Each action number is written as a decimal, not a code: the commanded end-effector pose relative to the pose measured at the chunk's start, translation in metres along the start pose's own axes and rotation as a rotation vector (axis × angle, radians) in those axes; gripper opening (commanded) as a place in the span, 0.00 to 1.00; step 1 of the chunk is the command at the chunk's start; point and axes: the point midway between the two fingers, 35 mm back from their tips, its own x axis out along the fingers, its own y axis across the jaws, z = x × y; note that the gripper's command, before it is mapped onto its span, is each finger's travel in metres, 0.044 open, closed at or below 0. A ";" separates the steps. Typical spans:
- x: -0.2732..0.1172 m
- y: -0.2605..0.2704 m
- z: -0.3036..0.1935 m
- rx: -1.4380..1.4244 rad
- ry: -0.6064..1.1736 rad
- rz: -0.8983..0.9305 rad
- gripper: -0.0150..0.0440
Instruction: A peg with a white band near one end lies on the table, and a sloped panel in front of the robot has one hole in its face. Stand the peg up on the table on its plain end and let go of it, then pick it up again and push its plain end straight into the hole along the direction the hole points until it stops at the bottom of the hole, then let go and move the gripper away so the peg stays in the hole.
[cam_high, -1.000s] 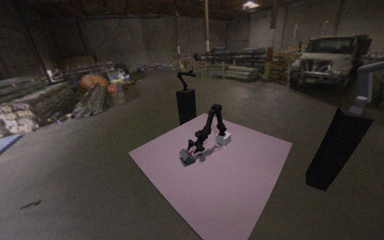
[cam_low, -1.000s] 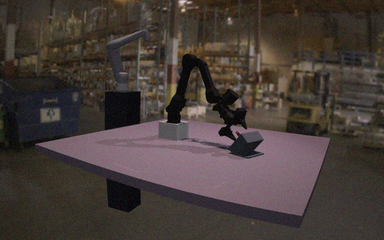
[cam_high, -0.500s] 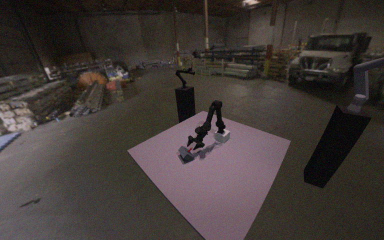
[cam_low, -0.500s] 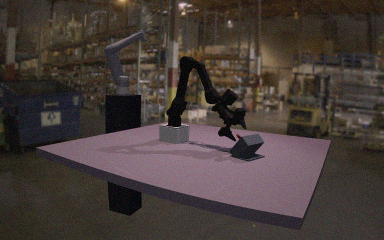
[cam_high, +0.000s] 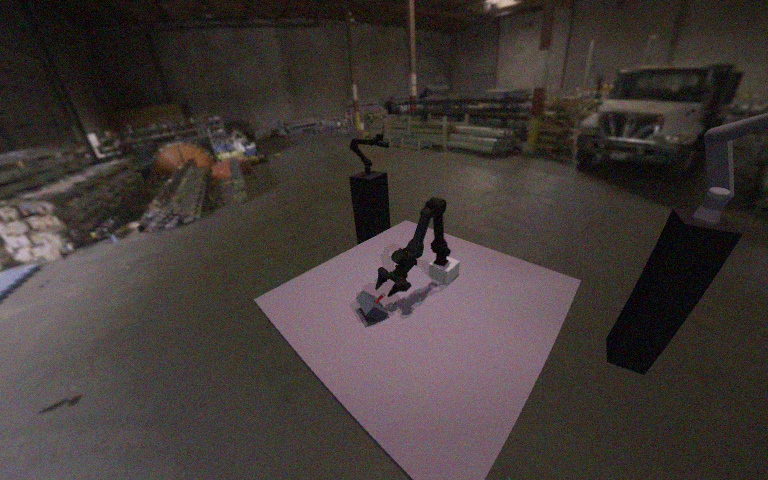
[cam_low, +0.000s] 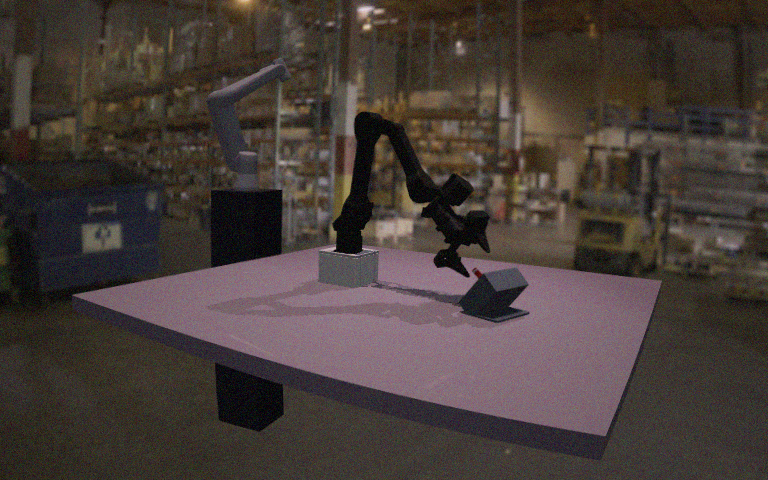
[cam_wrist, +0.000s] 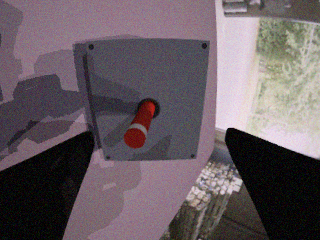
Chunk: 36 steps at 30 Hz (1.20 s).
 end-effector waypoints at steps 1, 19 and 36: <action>-0.004 0.001 0.000 0.001 0.003 0.005 1.00; -0.023 -0.001 0.001 0.000 0.002 0.005 1.00; -0.040 -0.002 0.001 0.000 0.000 0.005 1.00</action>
